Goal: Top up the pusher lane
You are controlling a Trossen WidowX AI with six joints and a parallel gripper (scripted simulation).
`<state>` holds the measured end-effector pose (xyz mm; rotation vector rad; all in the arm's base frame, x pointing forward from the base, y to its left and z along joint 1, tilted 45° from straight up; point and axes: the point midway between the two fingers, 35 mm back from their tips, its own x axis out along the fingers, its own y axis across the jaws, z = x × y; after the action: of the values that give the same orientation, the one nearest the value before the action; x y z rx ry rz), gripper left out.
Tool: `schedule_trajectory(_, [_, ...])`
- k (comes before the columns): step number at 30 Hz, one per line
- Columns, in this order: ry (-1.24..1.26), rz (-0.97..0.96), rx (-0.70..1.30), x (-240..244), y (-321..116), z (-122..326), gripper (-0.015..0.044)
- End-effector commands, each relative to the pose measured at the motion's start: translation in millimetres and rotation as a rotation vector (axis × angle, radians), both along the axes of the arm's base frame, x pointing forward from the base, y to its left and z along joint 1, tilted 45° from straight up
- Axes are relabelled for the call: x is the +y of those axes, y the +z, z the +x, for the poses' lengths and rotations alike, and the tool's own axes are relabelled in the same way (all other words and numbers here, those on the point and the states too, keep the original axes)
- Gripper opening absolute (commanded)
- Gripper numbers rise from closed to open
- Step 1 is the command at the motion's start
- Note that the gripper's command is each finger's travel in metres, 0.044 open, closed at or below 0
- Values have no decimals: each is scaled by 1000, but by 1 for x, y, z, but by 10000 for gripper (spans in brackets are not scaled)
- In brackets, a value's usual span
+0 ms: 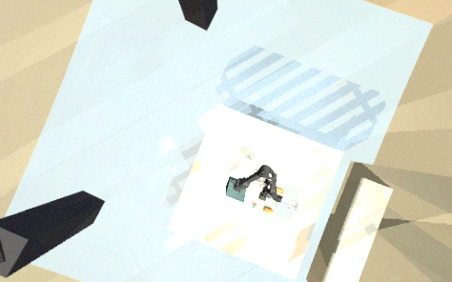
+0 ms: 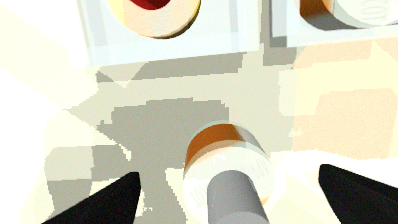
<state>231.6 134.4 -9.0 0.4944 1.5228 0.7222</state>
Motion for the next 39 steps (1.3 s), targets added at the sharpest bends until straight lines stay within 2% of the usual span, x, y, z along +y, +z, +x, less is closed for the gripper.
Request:
schedule_trajectory(1, [-3,4,6,2,-2,-1,361])
schedule_trajectory(8, [-3,4,6,2,-2,-1,177])
schedule_trajectory(14, [-3,4,6,2,-2,-1,138])
schedule_trajectory(19, [-4,-1,4,-8,7,4,6])
schedule_trajectory(34, [-4,-2,5,-66,71,16,0])
schedule_trajectory(39, [-3,-1,5,-68,74,15,0])
